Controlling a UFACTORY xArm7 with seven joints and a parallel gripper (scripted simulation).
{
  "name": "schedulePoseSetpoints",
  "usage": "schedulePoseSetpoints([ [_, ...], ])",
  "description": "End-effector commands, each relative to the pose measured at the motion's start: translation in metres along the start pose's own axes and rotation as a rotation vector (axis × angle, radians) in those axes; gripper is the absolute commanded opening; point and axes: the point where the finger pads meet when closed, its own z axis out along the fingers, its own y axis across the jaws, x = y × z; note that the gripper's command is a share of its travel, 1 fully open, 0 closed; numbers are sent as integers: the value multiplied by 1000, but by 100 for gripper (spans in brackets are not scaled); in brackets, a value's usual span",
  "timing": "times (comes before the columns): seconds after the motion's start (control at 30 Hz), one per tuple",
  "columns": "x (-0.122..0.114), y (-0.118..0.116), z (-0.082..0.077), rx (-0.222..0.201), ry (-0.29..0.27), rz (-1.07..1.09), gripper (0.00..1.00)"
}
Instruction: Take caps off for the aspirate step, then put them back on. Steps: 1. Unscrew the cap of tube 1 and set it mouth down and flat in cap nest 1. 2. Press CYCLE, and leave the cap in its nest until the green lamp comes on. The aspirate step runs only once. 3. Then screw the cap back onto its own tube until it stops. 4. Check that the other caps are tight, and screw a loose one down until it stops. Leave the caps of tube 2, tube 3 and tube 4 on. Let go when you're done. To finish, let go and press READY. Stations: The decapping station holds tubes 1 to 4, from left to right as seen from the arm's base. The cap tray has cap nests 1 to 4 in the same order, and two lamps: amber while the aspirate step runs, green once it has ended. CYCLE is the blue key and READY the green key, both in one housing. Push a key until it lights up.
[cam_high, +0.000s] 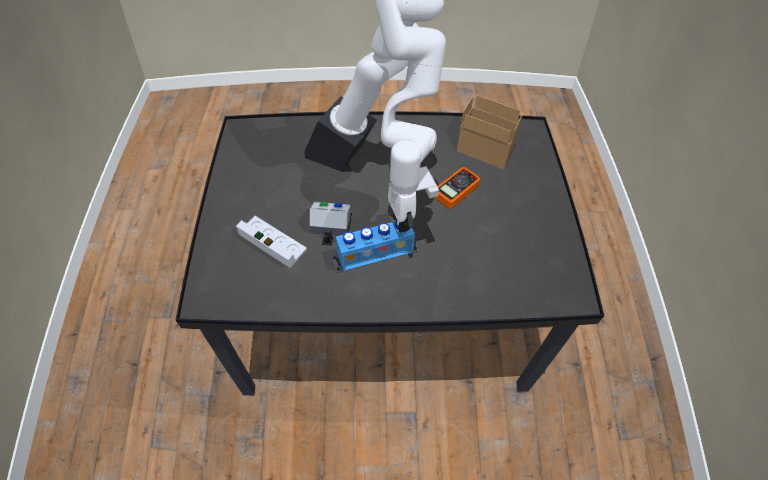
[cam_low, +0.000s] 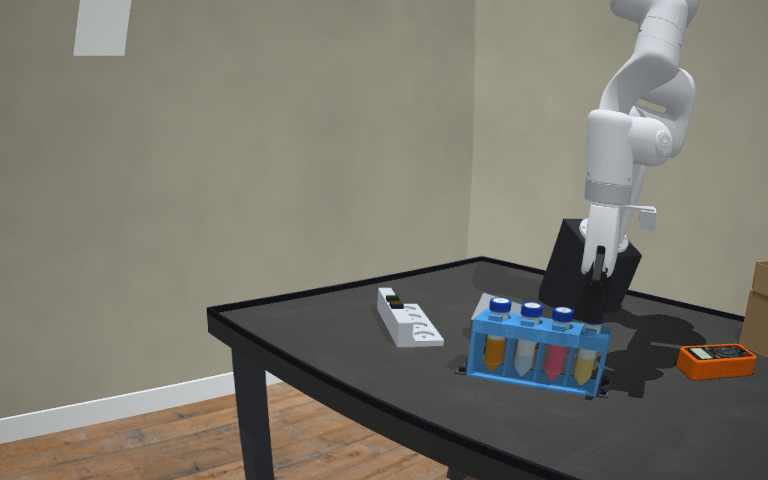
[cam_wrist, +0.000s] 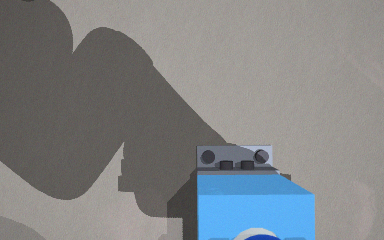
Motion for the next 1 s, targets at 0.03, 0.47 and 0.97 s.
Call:
schedulePoseSetpoints([
  [0.03,0,1,-3,-1,-2,2,46],
  [0.47,0,1,-4,-2,-2,2,0],
  [0.97,0,1,-22,-2,-2,2,0],
])
